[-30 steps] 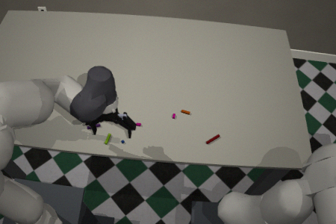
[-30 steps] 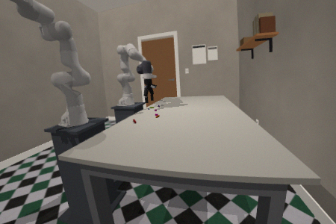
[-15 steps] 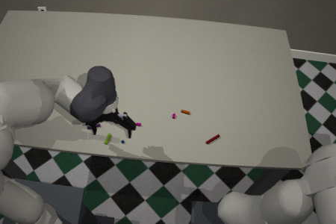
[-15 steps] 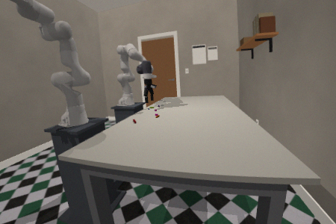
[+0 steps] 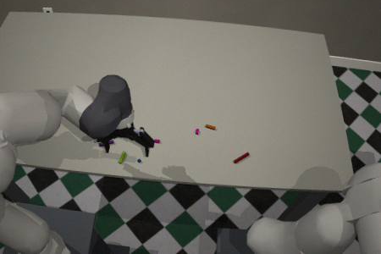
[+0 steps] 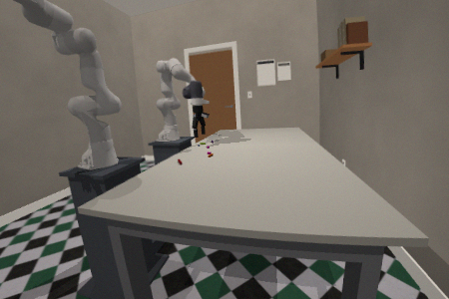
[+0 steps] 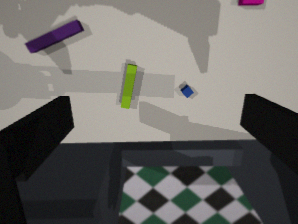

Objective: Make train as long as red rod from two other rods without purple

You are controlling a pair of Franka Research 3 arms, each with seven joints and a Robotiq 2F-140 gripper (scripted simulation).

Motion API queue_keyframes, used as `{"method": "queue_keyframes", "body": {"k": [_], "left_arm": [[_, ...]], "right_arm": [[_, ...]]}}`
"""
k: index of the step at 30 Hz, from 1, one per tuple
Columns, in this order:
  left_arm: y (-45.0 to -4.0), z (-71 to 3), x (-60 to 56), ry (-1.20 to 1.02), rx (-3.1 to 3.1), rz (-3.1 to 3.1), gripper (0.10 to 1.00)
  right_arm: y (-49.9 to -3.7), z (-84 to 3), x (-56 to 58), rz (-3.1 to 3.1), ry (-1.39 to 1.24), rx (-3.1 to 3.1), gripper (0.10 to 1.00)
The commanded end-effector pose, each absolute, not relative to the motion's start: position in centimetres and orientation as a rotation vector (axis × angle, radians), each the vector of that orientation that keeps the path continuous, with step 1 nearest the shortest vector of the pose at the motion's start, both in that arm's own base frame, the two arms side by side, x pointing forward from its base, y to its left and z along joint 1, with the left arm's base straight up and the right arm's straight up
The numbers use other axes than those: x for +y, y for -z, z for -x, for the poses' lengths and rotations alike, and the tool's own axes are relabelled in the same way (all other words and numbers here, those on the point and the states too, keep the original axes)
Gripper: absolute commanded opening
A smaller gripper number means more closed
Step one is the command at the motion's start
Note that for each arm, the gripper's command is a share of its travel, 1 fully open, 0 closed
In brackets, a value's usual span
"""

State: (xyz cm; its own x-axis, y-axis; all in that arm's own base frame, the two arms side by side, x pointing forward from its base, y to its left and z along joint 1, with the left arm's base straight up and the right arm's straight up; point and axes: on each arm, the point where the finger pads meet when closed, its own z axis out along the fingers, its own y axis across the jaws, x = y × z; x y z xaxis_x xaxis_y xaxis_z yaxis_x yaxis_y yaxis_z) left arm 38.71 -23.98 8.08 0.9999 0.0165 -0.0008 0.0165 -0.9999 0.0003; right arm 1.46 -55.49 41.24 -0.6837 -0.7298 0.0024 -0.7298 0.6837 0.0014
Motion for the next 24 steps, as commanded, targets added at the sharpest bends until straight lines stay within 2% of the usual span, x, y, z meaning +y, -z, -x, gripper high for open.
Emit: {"method": "queue_keyframes", "body": {"k": [1, 15, 24], "left_arm": [[-8.1, -38.7, -24.0, 0.001, 0.026, -3.141, 1.0], [-8.2, -39.0, -24.4, 0.002, 0.022, -3.14, 1.0], [-9.4, -42.5, -30.1, 0.015, -0.024, -3.127, 1.0]], "right_arm": [[-41.3, -1.5, -55.4, -1.241, 0.0, -2.886, 1.0], [-41.3, -1.5, -55.4, -1.241, 0.0, -2.886, 1.0], [-41.3, -1.5, -55.4, -1.241, 0.0, -2.886, 1.0]]}}
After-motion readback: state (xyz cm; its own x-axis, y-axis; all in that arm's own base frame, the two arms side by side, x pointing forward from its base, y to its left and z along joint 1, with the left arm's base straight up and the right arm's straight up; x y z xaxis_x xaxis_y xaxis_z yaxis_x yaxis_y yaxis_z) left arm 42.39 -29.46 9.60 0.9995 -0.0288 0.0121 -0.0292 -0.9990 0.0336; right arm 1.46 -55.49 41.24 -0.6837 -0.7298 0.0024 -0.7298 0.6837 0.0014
